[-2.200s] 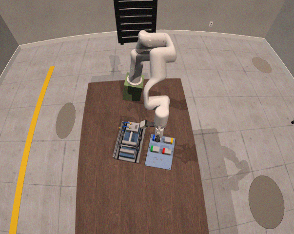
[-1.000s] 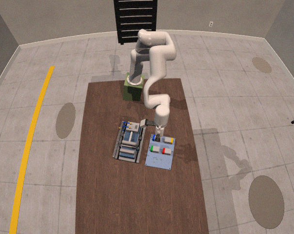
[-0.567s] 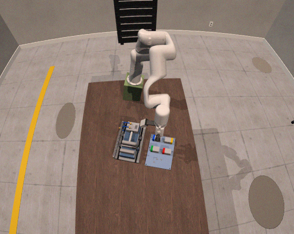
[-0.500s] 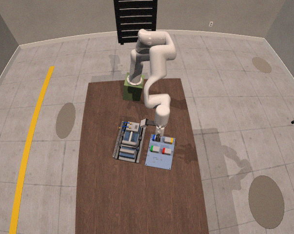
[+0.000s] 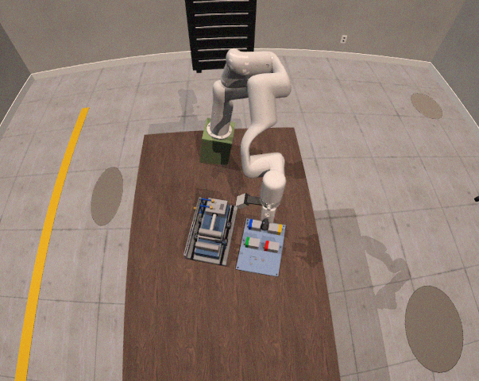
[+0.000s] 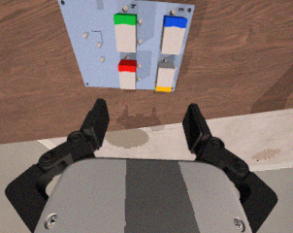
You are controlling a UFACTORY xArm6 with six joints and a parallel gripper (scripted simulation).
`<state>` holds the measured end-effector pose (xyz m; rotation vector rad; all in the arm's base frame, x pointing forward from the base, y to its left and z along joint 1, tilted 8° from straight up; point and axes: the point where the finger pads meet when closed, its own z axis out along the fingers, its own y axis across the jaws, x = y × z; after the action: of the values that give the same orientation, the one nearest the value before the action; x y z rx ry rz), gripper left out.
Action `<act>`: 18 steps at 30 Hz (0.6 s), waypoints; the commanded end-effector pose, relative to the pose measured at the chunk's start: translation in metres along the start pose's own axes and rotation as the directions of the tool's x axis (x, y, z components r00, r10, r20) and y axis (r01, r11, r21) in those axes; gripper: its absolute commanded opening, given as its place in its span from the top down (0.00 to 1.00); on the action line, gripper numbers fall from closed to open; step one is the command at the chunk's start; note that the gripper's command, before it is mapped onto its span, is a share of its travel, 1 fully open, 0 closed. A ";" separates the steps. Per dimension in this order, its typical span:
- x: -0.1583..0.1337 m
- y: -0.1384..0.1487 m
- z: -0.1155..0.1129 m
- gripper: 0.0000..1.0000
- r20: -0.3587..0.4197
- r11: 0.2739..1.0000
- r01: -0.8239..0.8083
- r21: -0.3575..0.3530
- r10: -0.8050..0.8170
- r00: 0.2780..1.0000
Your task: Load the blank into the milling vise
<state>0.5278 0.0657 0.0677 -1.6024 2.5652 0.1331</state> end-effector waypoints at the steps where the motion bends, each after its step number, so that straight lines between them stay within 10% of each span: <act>1: 0.000 -0.001 -0.002 0.00 0.002 1.000 0.000 0.004 0.000 1.000; 18: 0.004 -0.002 -0.001 0.00 0.002 1.000 0.000 0.004 0.000 1.000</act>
<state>0.5264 0.0617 0.0666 -1.6022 2.5650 0.1331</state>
